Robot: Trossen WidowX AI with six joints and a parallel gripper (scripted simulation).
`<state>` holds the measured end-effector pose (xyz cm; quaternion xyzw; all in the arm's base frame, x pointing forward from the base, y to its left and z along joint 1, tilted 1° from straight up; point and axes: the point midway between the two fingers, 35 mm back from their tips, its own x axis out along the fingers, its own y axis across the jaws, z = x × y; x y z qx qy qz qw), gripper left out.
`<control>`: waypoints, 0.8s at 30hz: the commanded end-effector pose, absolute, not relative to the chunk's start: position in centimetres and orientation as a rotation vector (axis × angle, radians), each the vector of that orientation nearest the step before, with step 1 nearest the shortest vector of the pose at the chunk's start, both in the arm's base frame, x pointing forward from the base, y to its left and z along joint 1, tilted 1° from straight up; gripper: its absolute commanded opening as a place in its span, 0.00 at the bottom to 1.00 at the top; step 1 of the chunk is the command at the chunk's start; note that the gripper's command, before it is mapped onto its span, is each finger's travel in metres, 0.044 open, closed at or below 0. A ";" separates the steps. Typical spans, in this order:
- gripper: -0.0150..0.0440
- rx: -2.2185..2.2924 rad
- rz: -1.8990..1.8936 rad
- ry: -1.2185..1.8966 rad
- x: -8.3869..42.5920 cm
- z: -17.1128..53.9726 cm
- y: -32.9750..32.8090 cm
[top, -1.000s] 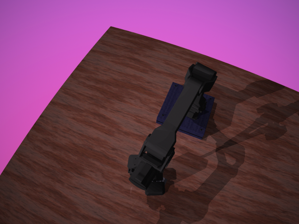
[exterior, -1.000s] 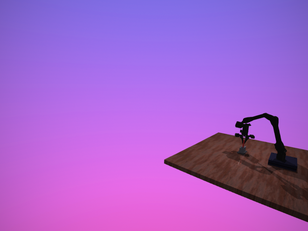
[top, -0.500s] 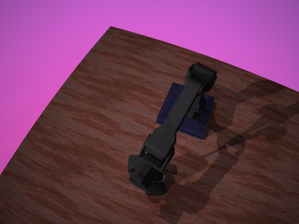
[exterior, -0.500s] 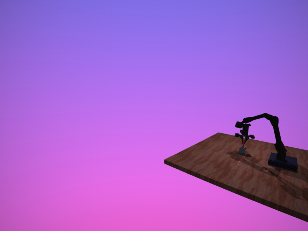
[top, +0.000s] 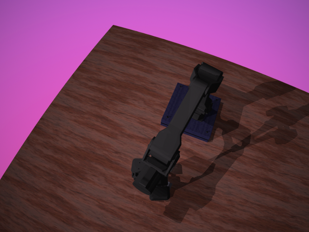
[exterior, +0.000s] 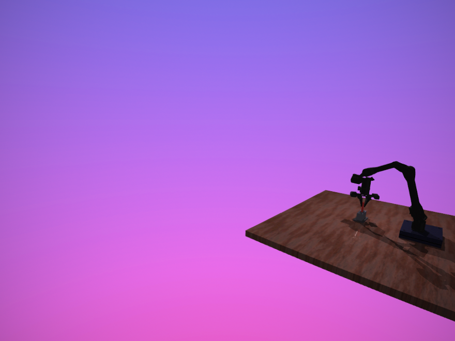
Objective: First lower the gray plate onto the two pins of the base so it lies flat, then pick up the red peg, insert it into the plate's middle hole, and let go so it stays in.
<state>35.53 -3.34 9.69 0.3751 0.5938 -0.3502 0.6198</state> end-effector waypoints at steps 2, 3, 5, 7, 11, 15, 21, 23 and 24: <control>0.51 0.862 -0.806 1.366 35.5 9.7 -3.3; 0.51 0.862 -0.806 1.366 35.5 9.7 -3.3; 0.51 0.862 -0.806 1.366 35.5 9.7 -3.3; 0.51 0.862 -0.806 1.366 35.5 9.7 -3.3; 0.51 0.862 -0.806 1.366 35.5 9.7 -3.3; 0.51 0.860 -0.807 1.368 35.5 9.9 -3.3; 0.51 0.858 -0.809 1.371 35.6 10.4 -3.3; 0.51 0.858 -0.809 1.371 35.6 10.6 -3.3; 0.51 0.858 -0.809 1.371 35.6 10.7 -3.3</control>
